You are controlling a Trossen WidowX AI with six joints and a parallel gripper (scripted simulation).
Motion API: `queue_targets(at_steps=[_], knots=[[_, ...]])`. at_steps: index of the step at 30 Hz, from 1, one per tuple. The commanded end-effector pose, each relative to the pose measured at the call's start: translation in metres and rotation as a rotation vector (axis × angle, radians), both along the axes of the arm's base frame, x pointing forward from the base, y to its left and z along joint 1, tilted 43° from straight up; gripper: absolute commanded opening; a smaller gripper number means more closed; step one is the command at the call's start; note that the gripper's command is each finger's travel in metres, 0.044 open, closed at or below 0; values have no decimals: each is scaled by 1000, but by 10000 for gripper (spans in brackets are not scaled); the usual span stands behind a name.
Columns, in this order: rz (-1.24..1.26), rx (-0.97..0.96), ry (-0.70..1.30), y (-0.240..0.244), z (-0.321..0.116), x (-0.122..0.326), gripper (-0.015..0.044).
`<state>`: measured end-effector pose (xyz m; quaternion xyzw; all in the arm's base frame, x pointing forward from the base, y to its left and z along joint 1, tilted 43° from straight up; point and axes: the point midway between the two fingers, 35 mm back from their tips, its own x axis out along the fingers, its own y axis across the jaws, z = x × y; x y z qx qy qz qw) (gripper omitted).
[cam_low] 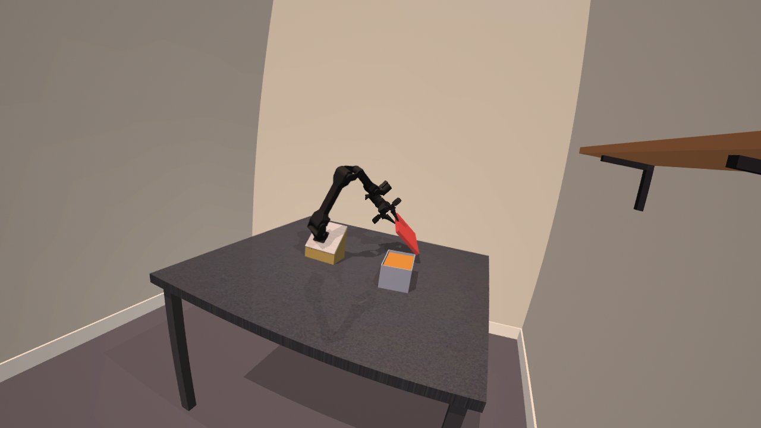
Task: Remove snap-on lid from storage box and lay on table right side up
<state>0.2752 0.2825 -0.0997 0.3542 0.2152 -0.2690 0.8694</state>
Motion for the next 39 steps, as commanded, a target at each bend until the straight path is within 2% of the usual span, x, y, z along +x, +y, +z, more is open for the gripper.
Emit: queue_targets(at_steps=[1,39], knots=[[4,0,-9,-1,-1,0,0],[4,-1,-10,-21,-23,1,0]])
